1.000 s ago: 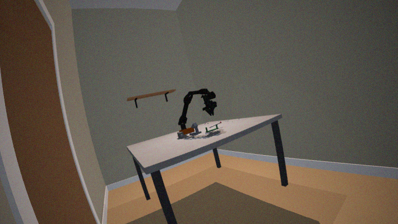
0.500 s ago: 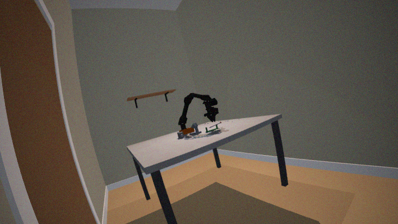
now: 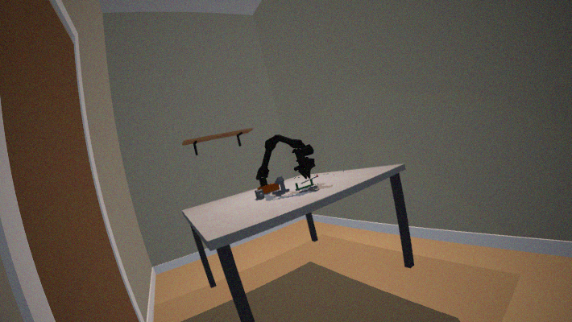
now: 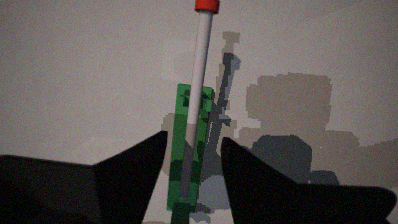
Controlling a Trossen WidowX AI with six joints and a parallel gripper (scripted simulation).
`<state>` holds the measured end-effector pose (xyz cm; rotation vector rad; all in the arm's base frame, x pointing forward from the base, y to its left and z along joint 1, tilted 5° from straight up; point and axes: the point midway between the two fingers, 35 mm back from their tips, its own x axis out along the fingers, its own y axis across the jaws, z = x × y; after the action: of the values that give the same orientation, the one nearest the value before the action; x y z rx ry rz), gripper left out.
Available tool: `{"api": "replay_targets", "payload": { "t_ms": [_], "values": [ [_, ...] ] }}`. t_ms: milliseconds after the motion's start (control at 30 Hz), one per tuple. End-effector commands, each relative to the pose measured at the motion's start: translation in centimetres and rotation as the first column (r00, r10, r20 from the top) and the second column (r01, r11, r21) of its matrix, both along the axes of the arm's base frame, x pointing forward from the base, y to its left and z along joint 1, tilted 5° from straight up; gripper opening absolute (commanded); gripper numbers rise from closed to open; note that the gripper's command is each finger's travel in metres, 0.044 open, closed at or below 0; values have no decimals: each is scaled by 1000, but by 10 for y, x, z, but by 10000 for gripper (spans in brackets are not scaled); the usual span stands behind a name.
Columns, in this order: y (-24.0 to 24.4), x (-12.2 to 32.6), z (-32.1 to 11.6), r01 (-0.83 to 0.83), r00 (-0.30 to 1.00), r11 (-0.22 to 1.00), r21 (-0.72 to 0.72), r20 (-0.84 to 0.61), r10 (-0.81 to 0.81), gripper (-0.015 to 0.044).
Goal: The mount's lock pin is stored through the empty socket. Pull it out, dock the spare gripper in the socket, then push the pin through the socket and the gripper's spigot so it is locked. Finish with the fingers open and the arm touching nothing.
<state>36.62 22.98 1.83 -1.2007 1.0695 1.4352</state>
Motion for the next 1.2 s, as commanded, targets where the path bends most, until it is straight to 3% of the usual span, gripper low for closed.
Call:
{"api": "replay_targets", "payload": {
  "t_ms": [0,700,933,1167],
  "values": [
    [-1,-1,-9,3,1000,1000,-5,-4,-3,180],
    [-2,-4,-34,3,1000,1000,-5,-4,-3,180],
    [-2,-4,-34,3,1000,1000,-5,-4,-3,0],
    [-2,-4,-34,3,1000,1000,-5,-4,-3,0]
  ]
}}
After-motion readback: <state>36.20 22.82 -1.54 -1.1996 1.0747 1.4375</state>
